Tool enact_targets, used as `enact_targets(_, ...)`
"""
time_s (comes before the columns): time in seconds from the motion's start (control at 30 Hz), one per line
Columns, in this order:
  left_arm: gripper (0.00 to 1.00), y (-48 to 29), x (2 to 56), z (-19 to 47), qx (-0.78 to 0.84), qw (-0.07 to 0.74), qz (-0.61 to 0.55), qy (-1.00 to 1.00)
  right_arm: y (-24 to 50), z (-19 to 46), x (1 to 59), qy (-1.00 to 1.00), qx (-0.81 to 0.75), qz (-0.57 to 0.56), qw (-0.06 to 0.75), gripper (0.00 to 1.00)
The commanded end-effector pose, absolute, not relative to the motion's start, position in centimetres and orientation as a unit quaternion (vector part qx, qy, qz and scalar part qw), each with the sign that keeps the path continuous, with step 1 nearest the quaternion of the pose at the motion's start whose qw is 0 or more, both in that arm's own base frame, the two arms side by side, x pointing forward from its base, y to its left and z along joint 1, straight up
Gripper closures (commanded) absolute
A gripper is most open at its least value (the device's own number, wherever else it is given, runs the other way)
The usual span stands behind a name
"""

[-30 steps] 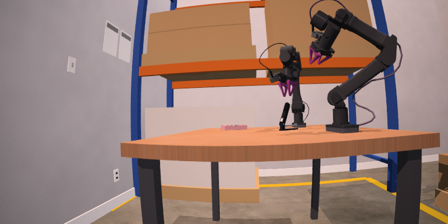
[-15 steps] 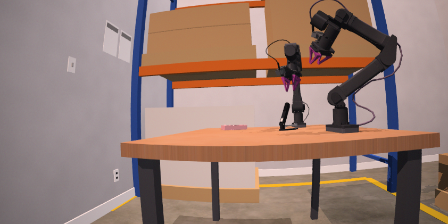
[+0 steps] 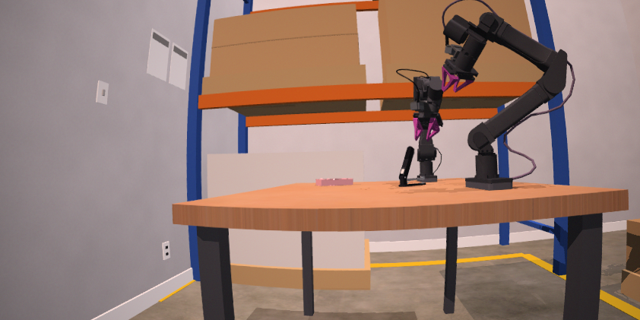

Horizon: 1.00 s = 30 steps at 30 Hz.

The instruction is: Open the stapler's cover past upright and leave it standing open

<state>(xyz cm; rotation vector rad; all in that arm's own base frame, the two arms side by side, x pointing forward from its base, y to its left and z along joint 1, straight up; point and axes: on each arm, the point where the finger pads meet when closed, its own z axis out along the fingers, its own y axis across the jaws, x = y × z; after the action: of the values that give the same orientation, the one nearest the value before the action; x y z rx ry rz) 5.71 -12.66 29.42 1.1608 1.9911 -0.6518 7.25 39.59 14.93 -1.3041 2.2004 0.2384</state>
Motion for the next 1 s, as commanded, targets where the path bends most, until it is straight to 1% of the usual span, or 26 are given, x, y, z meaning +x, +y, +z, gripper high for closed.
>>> enact_targets(0.0,0.45,-12.8,4.9,30.3,0.456,0.371,-0.260,0.766,42.1,16.9,7.6,0.780,-0.460,0.151,0.395,0.54)
enact_targets(0.2,0.45,-12.8,4.9,30.3,0.456,0.371,-0.260,0.766,41.9,15.7,6.3,0.752,-0.446,0.169,0.454,0.54)
enact_targets(0.27,0.45,-12.8,4.9,30.3,0.456,0.371,-0.260,0.766,41.9,15.7,6.3,0.752,-0.446,0.169,0.454,0.54)
enact_targets(0.43,0.45,-12.8,4.9,30.3,0.456,0.371,-0.260,0.766,41.4,15.6,5.6,0.731,-0.419,0.193,0.504,0.54)
enact_targets(0.7,0.45,-12.8,4.9,30.3,0.456,0.371,-0.260,0.766,37.7,14.7,4.3,0.698,-0.365,0.228,0.572,0.54)
enact_targets(0.83,0.45,-12.8,4.9,30.3,0.456,0.371,-0.260,0.766,36.6,14.2,4.2,0.693,-0.355,0.232,0.583,0.54)
enact_targets(0.97,0.45,-12.8,4.9,30.3,0.456,0.371,-0.260,0.766,33.7,13.5,4.1,0.685,-0.328,0.246,0.602,0.54)
